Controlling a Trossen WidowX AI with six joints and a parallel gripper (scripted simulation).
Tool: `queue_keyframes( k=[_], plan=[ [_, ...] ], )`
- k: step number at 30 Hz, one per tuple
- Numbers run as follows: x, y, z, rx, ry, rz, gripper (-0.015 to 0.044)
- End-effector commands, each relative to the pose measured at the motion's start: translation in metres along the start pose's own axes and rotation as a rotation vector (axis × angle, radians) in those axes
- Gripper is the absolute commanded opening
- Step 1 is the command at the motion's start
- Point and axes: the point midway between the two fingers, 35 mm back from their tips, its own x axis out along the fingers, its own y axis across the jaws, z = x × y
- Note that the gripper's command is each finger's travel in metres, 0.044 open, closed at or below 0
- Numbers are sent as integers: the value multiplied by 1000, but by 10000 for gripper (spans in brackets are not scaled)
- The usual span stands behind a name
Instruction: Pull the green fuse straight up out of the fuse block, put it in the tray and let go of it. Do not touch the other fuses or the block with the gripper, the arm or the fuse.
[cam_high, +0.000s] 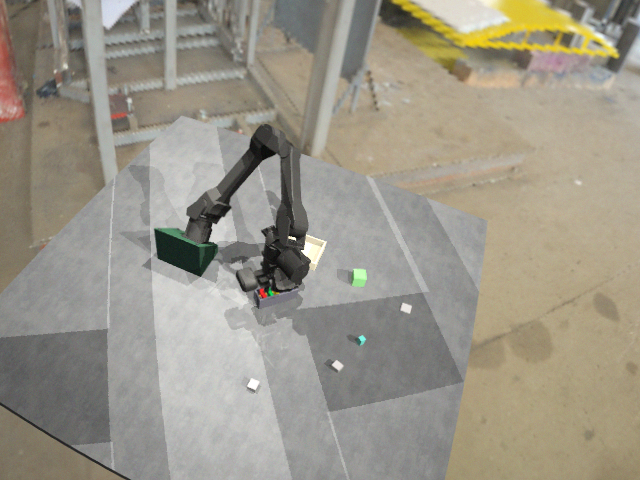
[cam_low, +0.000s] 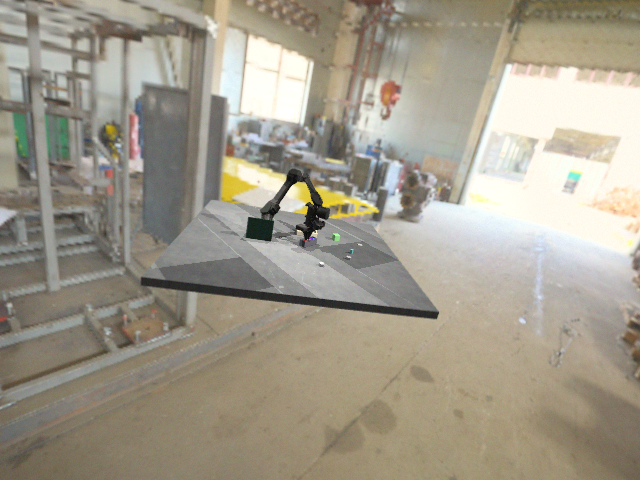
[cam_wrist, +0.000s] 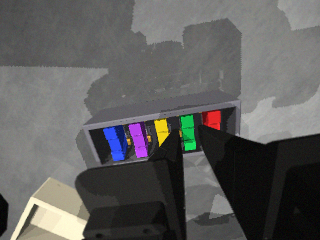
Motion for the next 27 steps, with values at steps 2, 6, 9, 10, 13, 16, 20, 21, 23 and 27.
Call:
queue_keyframes(
  k=[2, 6, 9, 10, 13, 16, 20, 21, 23, 27],
  plan=[
    [4, 0, -1, 8, 5, 5, 74],
    [3, 0, -1, 2, 3, 0, 67],
    [3, 0, -1, 2, 3, 0, 47],
    [3, 0, -1, 2, 3, 0, 41],
    [3, 0, -1, 2, 3, 0, 21],
    [3, 0, -1, 2, 3, 0, 1],
    [3, 0, -1, 2, 3, 0, 0],
    [2, 0, -1, 2, 3, 0, 0],
    [1, 0, 0, 2, 3, 0, 0],
    [-1, 0, 0, 2, 3, 0, 0]
  ],
)
